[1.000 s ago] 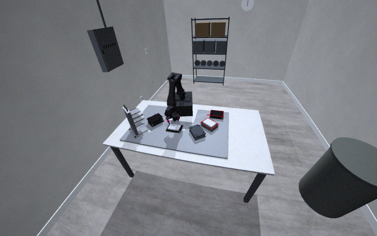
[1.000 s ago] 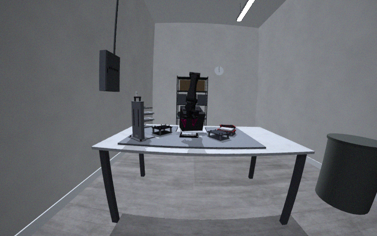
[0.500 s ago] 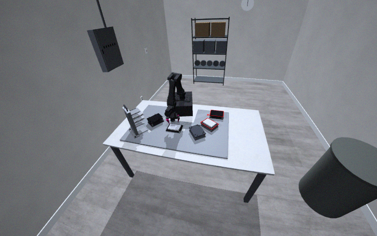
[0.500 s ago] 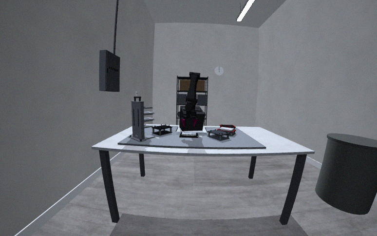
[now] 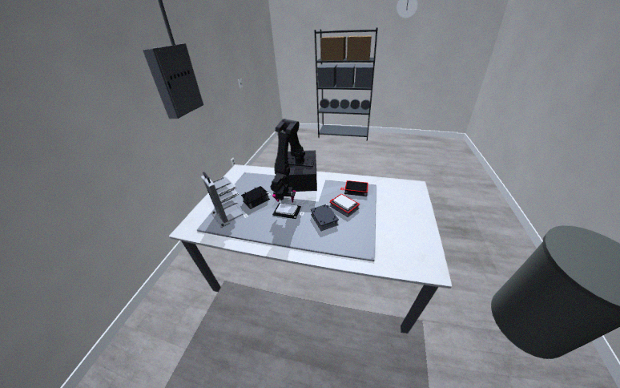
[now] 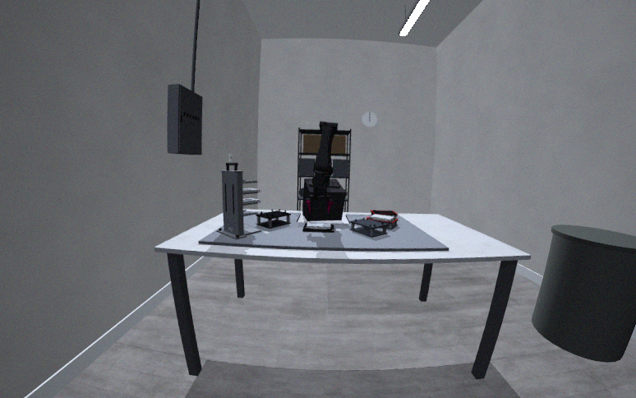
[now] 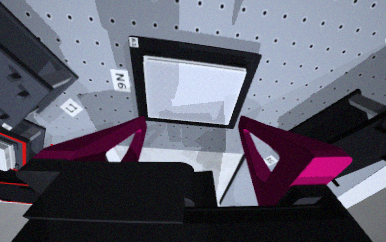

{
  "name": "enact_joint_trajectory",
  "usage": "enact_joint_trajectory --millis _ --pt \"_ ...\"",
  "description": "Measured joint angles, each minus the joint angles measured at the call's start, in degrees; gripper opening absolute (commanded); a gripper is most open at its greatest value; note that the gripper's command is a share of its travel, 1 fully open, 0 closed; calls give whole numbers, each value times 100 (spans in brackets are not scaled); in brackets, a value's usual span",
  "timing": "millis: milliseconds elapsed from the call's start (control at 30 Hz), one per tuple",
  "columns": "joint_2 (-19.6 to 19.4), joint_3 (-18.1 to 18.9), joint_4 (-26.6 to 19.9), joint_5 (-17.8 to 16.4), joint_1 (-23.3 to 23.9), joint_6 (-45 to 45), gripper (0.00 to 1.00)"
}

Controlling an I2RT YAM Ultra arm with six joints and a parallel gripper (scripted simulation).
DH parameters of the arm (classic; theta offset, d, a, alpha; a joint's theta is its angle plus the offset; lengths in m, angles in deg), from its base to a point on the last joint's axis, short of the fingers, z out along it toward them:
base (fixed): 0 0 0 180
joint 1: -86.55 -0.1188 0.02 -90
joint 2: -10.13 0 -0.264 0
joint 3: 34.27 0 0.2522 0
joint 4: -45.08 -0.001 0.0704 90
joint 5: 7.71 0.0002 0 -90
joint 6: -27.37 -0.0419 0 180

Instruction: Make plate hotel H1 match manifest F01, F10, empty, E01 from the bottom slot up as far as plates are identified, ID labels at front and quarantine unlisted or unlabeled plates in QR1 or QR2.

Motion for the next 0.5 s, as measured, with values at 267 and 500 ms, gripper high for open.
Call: enact_joint_trajectory --millis 267,500 --pt "0 0 0 -4 0 -767 100" --pt "0 0 0 -7 0 -1545 100"
